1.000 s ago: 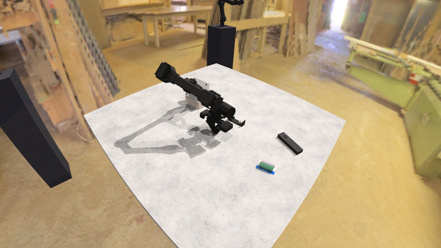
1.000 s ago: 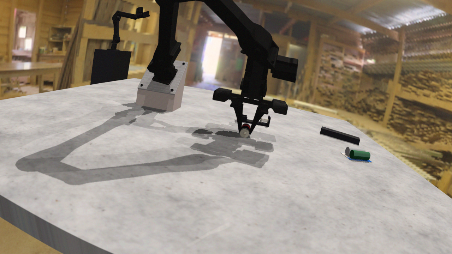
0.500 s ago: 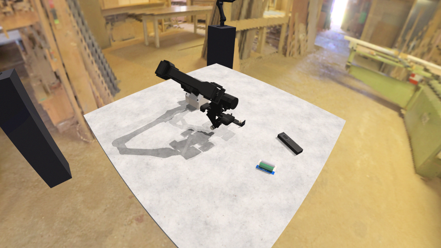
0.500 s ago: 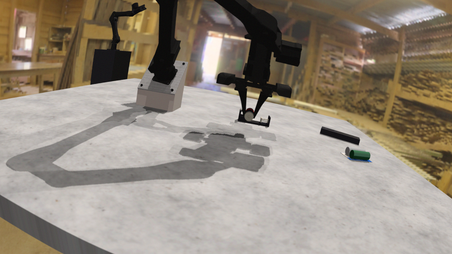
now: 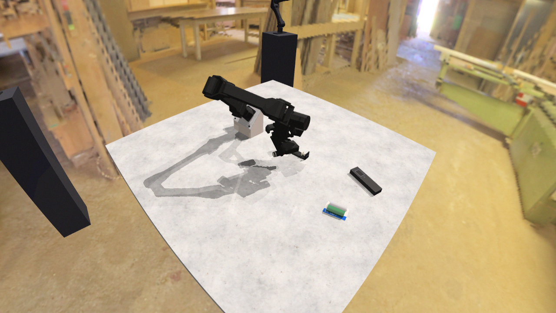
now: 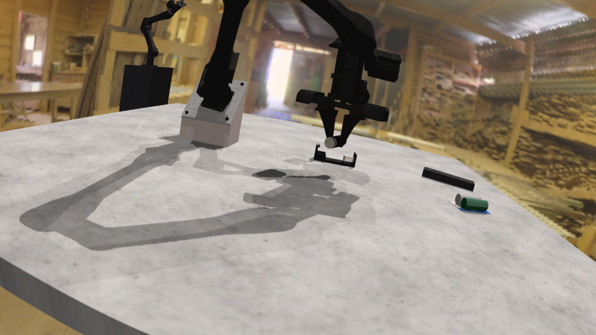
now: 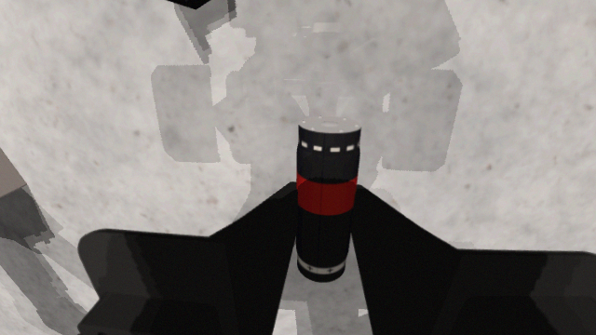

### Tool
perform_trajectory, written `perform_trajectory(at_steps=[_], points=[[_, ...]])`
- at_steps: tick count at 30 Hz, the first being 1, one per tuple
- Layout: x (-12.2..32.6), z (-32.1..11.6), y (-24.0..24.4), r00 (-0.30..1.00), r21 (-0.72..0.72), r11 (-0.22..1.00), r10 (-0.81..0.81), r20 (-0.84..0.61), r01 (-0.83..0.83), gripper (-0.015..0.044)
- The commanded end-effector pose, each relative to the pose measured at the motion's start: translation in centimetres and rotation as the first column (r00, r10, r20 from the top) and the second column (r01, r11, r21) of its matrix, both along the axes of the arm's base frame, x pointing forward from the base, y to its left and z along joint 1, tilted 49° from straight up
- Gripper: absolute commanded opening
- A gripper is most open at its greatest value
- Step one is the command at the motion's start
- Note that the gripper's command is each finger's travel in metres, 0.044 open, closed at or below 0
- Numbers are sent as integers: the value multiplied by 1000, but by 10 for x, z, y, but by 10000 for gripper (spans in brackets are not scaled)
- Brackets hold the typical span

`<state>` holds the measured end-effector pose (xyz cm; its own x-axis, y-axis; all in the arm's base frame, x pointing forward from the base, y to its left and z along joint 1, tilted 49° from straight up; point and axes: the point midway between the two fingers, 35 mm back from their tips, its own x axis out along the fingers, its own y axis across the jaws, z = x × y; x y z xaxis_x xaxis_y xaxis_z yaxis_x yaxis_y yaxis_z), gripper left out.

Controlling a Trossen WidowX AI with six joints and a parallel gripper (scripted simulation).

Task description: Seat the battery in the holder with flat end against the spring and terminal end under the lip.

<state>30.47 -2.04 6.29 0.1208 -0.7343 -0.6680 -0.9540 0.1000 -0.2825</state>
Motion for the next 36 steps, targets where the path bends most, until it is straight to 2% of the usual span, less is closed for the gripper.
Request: perform_trajectory(at_steps=[1, 11, 22, 28, 36], points=[[1, -12, 14, 989, 31, 994, -103, 102, 100, 75], [2, -36, 46, 873, 133, 938, -346, 344, 319, 75], [-3, -65, 79, 612, 296, 814, -573, 545, 499, 75], [-9, -79, 95, 448, 388, 737, -656, 608, 553, 75], [-9, -80, 94, 436, 386, 729, -662, 610, 566, 75]])
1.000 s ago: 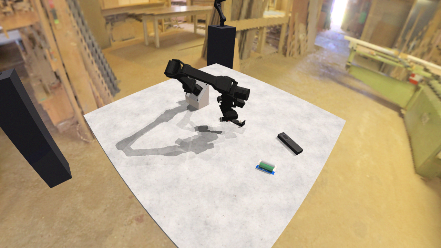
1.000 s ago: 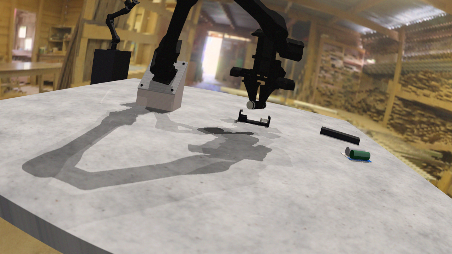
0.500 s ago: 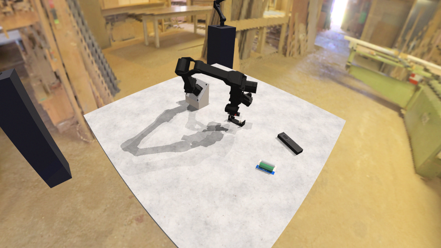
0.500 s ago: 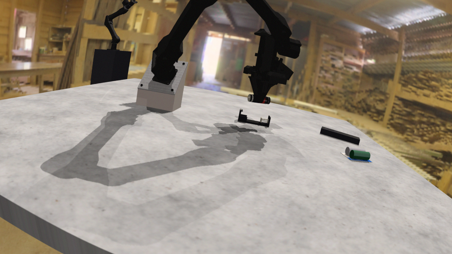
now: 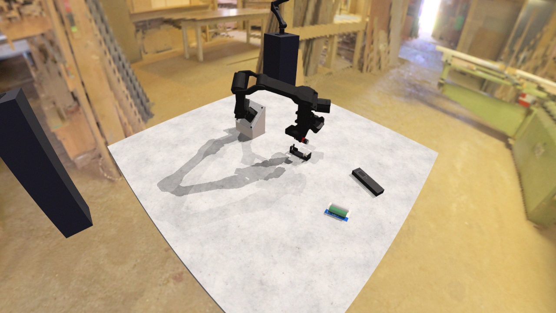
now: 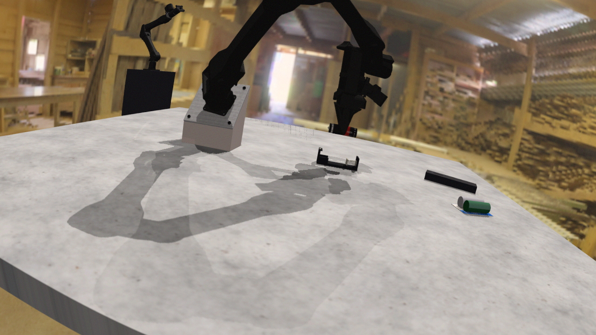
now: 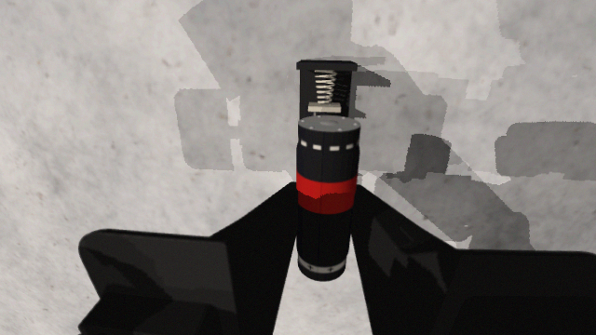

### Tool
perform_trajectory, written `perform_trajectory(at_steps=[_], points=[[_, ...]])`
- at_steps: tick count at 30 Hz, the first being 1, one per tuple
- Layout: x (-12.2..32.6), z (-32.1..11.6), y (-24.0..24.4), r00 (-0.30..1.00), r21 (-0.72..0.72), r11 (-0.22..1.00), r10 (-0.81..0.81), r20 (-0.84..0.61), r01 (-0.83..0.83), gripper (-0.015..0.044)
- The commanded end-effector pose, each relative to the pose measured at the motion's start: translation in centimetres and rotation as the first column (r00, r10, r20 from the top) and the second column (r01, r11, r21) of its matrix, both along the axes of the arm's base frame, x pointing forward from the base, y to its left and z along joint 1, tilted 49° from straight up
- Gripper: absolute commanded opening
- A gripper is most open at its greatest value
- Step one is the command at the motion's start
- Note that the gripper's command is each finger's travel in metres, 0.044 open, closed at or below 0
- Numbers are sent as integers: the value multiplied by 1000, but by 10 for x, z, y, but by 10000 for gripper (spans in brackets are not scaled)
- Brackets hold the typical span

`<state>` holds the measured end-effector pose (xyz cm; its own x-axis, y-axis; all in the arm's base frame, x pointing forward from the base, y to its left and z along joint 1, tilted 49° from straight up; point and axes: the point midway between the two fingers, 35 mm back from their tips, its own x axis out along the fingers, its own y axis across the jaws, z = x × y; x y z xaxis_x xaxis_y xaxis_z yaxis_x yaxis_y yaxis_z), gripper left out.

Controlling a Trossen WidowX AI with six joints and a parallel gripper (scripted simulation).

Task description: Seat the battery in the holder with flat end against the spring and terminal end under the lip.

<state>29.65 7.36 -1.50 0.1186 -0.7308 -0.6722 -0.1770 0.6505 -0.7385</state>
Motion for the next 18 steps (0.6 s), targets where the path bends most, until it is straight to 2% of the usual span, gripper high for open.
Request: perform_trajectory(at_steps=[1, 12, 18], points=[[-1, -4, -2, 999, -3, 999, -33, -8, 33, 75], [-2, -26, -30, 969, -61, 981, -192, -152, 185, 75], [-2, -27, -31, 965, -67, 978, -204, -163, 196, 75]])
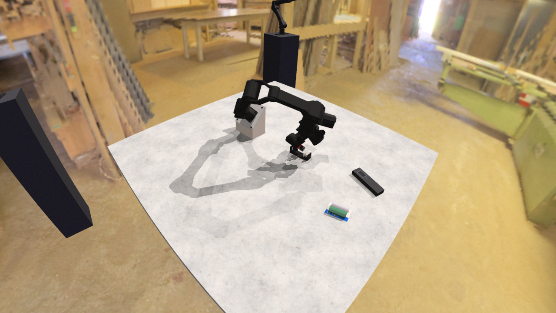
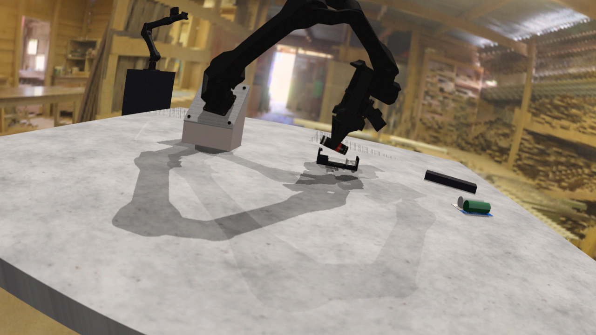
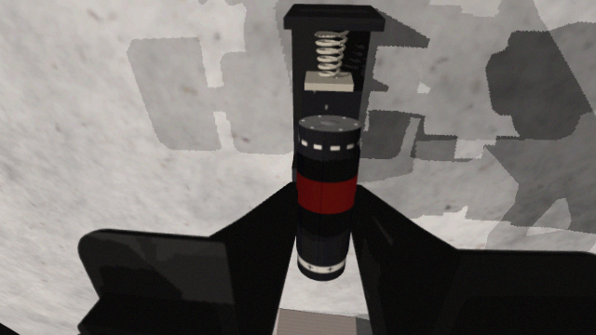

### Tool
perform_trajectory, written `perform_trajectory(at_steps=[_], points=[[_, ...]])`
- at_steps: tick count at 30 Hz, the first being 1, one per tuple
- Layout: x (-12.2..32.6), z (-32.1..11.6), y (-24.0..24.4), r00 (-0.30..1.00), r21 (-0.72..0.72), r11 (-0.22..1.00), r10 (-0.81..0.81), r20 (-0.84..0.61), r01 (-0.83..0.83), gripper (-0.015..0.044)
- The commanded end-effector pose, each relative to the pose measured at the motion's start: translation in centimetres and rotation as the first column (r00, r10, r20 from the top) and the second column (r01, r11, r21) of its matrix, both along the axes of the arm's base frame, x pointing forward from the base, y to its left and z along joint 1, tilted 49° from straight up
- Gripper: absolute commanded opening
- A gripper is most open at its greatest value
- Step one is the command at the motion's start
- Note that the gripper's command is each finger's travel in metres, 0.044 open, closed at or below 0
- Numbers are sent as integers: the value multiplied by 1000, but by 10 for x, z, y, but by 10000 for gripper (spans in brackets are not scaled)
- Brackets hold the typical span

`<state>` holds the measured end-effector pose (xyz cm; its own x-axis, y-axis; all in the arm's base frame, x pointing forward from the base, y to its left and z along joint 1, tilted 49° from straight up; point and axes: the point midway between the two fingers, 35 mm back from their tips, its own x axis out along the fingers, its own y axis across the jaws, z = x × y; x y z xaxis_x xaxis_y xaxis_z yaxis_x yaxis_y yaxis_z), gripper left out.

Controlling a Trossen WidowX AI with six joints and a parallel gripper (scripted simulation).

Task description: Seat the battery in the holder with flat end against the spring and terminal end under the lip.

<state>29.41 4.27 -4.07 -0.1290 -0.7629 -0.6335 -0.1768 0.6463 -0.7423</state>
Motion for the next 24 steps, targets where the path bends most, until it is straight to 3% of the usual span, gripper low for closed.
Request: perform_trajectory(at_steps=[1, 24], points=[[0, -2, -1, 1000, -2, 1000, -19, -10, 19, 75], [8, -8, -6, 987, -33, 991, -129, -100, 127, 75]])
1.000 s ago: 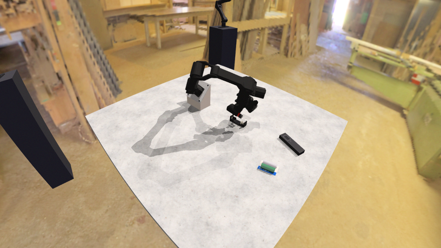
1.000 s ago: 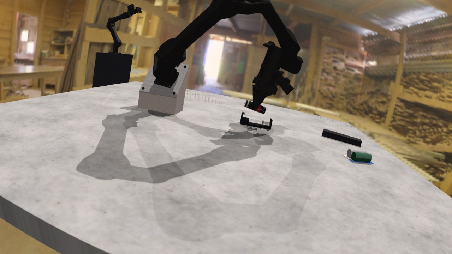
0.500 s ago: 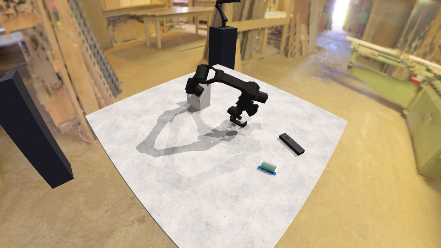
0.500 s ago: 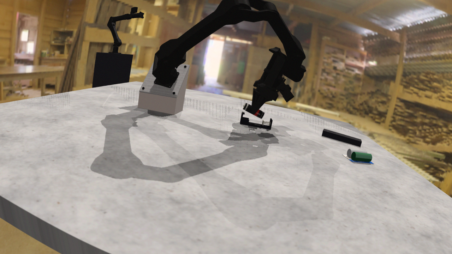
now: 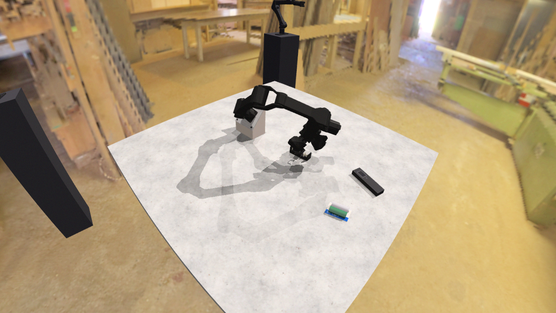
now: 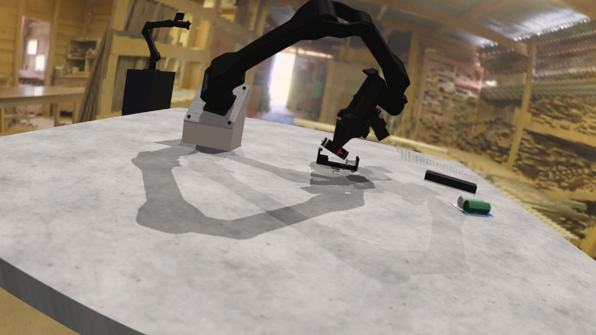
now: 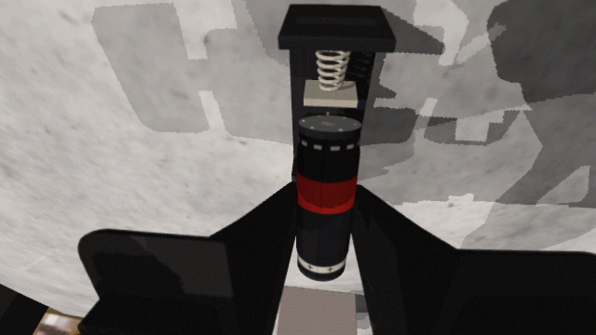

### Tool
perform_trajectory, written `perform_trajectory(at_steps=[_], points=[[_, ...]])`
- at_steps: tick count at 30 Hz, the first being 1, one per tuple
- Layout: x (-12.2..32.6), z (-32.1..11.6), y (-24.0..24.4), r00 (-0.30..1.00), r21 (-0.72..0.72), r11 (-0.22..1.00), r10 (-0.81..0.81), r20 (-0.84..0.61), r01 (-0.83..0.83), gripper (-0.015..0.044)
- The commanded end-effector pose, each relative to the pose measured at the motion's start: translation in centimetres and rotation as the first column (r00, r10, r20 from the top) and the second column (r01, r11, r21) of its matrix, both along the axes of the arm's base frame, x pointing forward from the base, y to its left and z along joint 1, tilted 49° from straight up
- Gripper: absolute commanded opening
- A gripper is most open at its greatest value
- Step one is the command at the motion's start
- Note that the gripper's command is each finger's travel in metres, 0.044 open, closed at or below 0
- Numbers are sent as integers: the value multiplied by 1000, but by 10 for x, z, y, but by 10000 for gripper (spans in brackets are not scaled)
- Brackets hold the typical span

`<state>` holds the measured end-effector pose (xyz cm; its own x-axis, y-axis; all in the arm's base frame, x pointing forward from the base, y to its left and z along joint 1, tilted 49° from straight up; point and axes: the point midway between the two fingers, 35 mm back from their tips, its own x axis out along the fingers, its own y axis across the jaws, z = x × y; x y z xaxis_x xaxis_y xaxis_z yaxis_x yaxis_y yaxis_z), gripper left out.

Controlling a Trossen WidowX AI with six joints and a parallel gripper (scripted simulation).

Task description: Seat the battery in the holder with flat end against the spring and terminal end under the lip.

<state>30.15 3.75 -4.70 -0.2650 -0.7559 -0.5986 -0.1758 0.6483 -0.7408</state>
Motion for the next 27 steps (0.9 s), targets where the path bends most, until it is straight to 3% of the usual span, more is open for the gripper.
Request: perform_trajectory(at_steps=[1, 27], points=[[1, -2, -1, 999, -6, 1000, -28, -15, 28, 75], [9, -7, -6, 992, -27, 994, -104, -75, 103, 75]])
